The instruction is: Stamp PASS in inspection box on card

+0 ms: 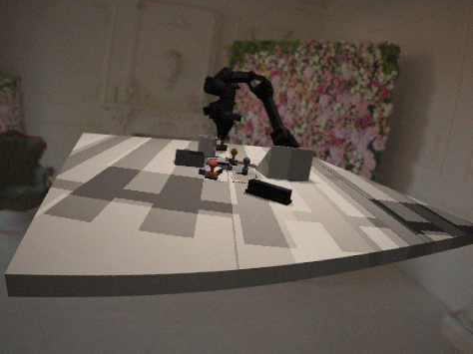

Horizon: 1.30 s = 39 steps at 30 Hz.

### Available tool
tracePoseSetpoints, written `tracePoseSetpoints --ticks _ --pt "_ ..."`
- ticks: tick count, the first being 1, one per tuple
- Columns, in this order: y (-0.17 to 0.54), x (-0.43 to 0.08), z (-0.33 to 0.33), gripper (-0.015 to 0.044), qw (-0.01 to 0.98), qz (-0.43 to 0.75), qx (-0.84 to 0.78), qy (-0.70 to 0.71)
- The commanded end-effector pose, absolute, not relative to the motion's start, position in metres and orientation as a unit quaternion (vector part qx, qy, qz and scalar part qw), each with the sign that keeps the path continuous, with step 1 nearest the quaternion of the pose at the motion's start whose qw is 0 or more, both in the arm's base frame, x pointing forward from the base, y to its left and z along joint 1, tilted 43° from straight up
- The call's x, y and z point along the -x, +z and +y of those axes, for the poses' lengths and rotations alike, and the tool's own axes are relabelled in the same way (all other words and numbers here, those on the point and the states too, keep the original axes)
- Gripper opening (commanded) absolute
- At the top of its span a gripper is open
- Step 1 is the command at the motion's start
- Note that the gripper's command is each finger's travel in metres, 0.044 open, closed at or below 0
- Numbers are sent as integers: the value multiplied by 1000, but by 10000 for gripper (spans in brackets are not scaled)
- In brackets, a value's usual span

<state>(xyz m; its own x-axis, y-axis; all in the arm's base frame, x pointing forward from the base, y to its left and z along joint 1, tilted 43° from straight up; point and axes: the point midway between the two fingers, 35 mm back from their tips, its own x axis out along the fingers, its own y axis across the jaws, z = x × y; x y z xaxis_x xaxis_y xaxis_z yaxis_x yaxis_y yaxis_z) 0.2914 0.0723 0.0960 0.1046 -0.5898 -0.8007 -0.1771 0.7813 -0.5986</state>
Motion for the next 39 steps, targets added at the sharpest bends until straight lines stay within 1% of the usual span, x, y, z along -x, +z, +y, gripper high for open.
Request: tracePoseSetpoints --ticks 1,39 --pt "95 -290 72 0 686 651 289 -152" --pt "77 -293 55 0 686 650 289 -151"
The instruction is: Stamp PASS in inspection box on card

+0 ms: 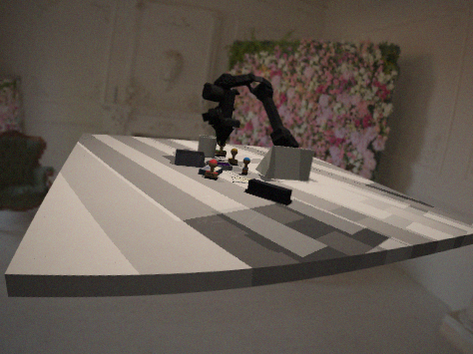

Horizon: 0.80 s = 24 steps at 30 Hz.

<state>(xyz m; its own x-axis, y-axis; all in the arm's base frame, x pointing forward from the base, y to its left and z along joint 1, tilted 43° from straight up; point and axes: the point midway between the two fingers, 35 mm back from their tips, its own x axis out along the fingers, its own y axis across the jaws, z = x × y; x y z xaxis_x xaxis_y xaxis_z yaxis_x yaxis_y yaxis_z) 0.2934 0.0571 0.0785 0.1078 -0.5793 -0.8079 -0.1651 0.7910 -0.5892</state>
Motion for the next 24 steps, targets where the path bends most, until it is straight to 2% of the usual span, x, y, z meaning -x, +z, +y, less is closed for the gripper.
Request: tracePoseSetpoints --ticks 1,24 --pt "77 -293 54 0 686 650 289 -151" --pt "66 -294 43 0 686 650 289 -151"
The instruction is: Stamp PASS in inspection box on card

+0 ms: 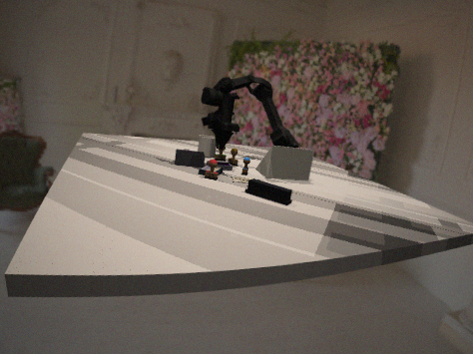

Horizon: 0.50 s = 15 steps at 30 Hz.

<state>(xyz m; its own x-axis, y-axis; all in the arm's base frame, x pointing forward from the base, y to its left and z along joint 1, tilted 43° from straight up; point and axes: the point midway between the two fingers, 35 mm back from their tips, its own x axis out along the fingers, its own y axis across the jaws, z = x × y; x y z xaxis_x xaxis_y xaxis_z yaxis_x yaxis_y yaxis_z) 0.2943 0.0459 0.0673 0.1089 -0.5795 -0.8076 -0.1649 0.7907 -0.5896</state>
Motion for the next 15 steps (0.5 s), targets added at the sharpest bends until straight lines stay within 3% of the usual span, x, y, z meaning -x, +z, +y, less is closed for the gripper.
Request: tracePoseSetpoints --ticks 1,15 --pt "65 -294 43 0 686 650 289 -151" --pt "60 -294 37 0 686 650 290 -151"
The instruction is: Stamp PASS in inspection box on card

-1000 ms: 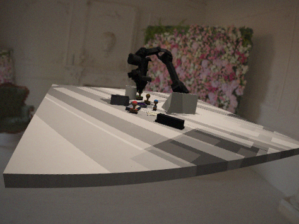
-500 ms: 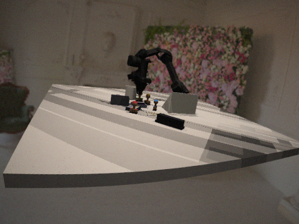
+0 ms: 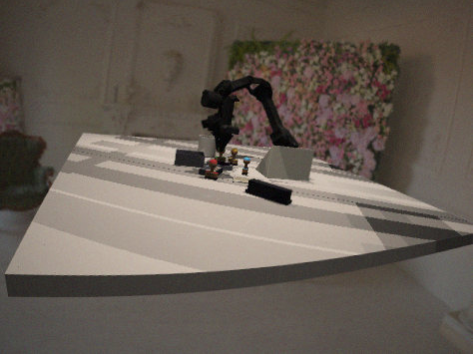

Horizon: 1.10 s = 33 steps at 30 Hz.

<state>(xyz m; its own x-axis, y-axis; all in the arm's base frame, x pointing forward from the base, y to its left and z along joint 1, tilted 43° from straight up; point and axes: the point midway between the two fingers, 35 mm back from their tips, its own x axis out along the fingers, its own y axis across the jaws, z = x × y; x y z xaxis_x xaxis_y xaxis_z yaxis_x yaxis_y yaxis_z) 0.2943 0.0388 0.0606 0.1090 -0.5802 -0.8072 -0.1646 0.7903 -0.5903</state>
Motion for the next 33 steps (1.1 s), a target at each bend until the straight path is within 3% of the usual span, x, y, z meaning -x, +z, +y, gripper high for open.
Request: tracePoseSetpoints --ticks 1,33 --pt "60 -294 37 0 686 650 290 -151" --pt "57 -294 34 0 687 649 288 -153"
